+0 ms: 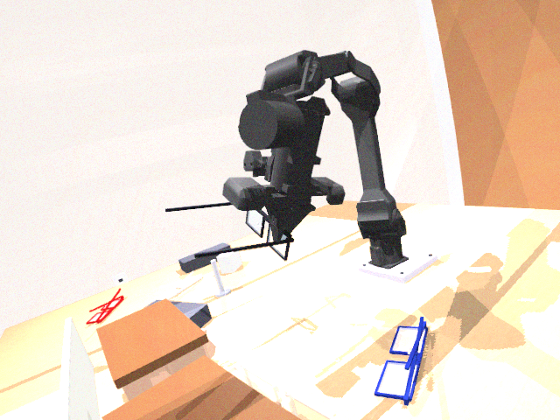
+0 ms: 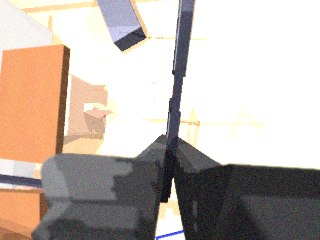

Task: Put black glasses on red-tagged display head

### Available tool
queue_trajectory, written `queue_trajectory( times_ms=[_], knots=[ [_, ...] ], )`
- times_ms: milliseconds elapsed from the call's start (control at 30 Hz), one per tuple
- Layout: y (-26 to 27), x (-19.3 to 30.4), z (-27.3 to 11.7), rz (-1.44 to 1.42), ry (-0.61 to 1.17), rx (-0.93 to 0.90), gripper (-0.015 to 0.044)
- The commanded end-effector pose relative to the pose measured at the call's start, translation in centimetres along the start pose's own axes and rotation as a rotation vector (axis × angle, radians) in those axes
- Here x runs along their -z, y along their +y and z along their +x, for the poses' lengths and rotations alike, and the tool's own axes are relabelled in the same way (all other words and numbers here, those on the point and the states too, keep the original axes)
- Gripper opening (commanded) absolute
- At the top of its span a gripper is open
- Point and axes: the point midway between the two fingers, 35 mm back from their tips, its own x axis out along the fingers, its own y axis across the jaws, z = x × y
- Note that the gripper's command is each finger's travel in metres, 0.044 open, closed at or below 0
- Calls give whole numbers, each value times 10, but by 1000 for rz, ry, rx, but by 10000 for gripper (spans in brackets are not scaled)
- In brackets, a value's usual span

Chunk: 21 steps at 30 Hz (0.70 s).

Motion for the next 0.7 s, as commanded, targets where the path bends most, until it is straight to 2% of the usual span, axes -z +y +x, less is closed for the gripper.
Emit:
queue_trajectory(
  times_ms=[0,667],
  knots=[
    [-2,13,-11,35,-7,-48,0],
    [-23,72,-58,175,46,-263,0]
  ],
)
